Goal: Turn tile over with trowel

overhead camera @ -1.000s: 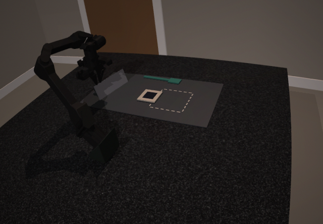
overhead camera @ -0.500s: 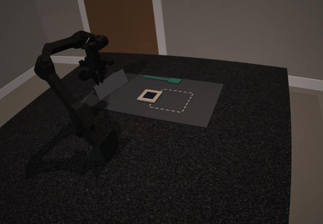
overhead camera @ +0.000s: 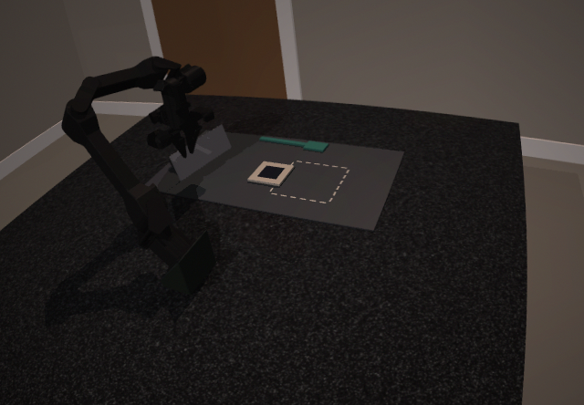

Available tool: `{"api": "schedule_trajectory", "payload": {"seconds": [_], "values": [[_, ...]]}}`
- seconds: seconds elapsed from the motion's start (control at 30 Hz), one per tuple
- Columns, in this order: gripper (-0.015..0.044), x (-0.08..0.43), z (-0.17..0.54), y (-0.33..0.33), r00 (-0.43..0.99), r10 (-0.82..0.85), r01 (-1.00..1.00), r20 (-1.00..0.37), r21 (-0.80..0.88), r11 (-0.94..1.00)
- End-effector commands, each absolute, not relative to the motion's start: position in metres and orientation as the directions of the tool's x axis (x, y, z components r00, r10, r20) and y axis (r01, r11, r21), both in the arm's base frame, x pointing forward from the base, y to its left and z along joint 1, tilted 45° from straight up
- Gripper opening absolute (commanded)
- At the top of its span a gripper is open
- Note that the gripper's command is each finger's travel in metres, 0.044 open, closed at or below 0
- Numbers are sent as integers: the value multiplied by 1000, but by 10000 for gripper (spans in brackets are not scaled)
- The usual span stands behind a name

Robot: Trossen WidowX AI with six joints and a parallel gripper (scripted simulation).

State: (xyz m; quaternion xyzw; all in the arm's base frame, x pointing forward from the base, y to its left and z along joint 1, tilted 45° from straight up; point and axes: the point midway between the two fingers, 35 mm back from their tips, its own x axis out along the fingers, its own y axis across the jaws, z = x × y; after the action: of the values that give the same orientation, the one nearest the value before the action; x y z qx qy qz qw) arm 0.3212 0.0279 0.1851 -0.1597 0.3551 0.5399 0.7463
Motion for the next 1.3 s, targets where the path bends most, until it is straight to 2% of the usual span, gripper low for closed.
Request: {"api": "schedule_trajectory", "payload": {"seconds": [0.0, 0.43, 0.97, 1.27], "values": [[100, 318, 177, 25, 162, 691, -922, -704, 143, 361], [100, 313, 154, 20, 161, 691, -922, -705, 143, 361], [100, 309, 183, 4, 160, 692, -924, -704, 140, 357], [100, 320, 198, 18, 160, 687, -984, -709, -61, 166]]}}
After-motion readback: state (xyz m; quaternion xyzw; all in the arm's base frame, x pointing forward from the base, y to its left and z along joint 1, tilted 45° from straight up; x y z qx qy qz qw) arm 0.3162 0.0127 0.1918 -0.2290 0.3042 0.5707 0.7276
